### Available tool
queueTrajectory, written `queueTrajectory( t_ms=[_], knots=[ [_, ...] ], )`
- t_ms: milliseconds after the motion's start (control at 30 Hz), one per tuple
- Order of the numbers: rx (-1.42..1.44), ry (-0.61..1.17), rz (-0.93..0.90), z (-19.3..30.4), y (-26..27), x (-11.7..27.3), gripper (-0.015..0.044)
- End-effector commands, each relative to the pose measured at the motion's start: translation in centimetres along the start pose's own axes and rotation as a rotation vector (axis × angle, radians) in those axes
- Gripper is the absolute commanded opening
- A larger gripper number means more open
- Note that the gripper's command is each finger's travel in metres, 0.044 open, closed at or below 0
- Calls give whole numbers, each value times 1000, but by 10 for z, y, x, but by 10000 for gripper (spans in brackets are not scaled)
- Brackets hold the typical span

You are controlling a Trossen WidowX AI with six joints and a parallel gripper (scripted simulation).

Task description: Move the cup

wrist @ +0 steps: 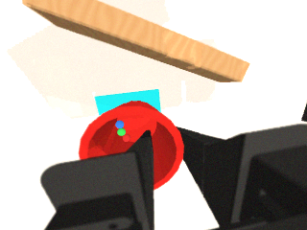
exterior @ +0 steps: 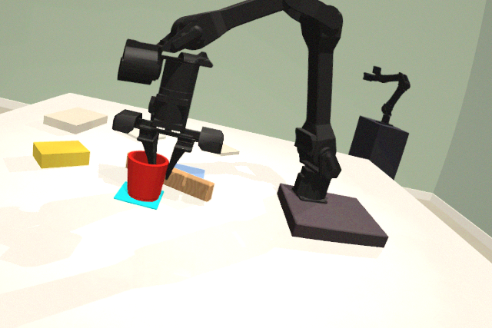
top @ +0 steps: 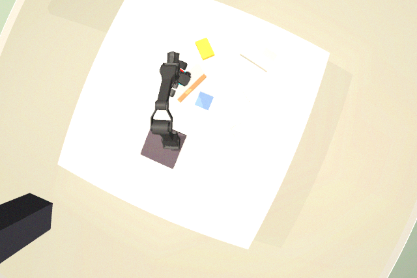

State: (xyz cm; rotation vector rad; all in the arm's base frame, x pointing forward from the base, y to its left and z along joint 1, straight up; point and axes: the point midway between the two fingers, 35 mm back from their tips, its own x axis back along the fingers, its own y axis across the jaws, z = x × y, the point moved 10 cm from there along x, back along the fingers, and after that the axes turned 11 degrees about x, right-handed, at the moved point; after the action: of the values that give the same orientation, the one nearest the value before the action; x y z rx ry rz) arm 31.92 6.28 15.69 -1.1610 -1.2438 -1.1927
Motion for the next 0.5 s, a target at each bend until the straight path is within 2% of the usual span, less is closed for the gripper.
queueTrajectory(
  t_ms=[0, 467],
  knots=[
    [0, 0, -1, 0, 0, 1, 128],
    [-1, 0, -1, 0, 1, 15, 128]
  ],
)
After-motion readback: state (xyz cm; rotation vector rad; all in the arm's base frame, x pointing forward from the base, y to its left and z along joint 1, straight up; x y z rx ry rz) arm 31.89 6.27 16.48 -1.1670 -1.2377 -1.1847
